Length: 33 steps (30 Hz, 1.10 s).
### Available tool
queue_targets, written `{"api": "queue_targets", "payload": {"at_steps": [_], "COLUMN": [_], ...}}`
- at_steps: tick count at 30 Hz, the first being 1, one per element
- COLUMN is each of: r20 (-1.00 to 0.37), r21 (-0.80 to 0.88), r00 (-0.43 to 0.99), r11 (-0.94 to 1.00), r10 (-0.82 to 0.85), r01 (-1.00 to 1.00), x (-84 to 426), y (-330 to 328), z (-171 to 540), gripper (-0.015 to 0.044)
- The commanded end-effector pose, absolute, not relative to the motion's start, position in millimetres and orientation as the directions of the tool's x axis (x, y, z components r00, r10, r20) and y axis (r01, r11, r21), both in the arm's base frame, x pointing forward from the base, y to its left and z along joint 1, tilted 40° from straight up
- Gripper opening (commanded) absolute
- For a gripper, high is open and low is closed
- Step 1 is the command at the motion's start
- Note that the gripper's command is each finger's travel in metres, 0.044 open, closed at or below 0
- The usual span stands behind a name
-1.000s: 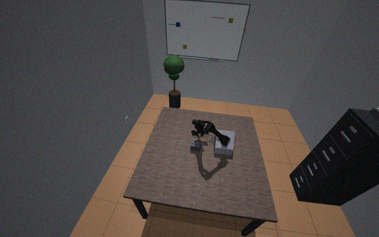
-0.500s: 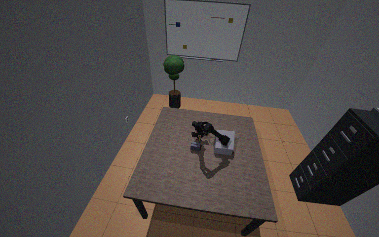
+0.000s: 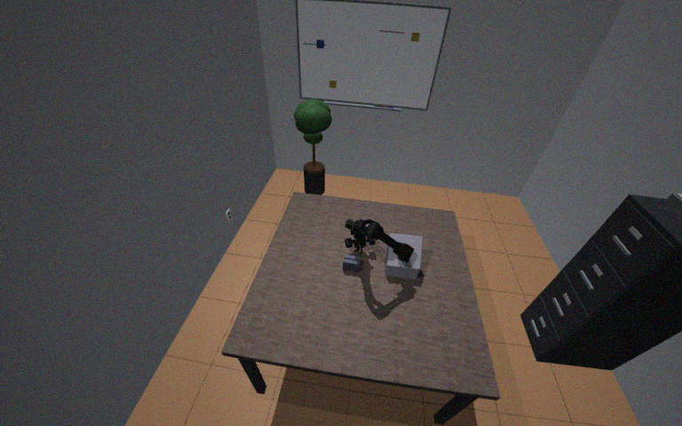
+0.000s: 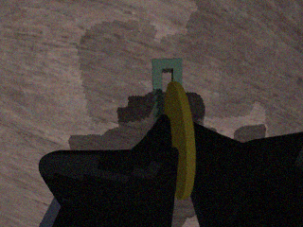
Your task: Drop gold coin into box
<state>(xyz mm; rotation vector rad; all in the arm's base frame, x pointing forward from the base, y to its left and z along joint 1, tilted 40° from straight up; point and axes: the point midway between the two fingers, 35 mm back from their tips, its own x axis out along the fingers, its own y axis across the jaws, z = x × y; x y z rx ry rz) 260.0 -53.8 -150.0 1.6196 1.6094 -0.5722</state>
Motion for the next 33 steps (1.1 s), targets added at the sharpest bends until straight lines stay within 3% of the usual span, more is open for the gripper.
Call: {"api": "queue_targets", "payload": {"at_steps": [1, 33], "r20": [-0.767, -0.771], "r21": [0.206, 0.204], "r00": [0.105, 0.105], "r11": [0.087, 0.088], "r10": [0.633, 0.628], "r01": [0.975, 0.975], "x": [260.4, 255.7], "y": [-53.2, -98.9], "z": [-149.9, -98.8], "gripper": [0.0000, 0.0000]}}
